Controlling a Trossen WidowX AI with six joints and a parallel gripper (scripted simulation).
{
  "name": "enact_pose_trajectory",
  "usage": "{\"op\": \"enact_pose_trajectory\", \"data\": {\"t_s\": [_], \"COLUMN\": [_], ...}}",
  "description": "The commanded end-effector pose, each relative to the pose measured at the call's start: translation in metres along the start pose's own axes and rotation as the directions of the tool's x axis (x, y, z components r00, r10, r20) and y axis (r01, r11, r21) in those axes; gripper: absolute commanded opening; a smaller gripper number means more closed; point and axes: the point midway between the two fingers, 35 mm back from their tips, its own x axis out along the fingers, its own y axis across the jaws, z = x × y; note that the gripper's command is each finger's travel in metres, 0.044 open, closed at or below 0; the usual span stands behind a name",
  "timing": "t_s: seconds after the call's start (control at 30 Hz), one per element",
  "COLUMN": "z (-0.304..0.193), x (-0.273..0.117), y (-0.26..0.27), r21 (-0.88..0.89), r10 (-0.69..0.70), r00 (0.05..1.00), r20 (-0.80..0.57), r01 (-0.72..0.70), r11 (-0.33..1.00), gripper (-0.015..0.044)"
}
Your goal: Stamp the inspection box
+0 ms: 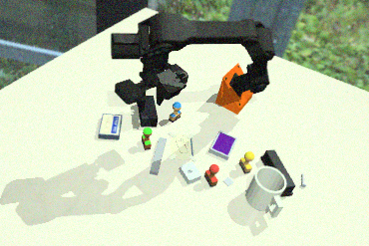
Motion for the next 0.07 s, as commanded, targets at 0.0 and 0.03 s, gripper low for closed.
{"op": "enact_pose_trajectory", "data": {"t_s": [0.0, 0.03], "z": [-0.0001, -0.0001], "x": [0.0000, 0.0000], "y": [0.0000, 0.0000], "r21": [0.000, 0.000], "r10": [0.000, 0.000], "r00": [1.000, 1.000], "r20": [0.000, 0.000], "r01": [0.000, 0.000], "r11": [1.000, 1.000], "gripper": [0.0252, 0.0252]}}
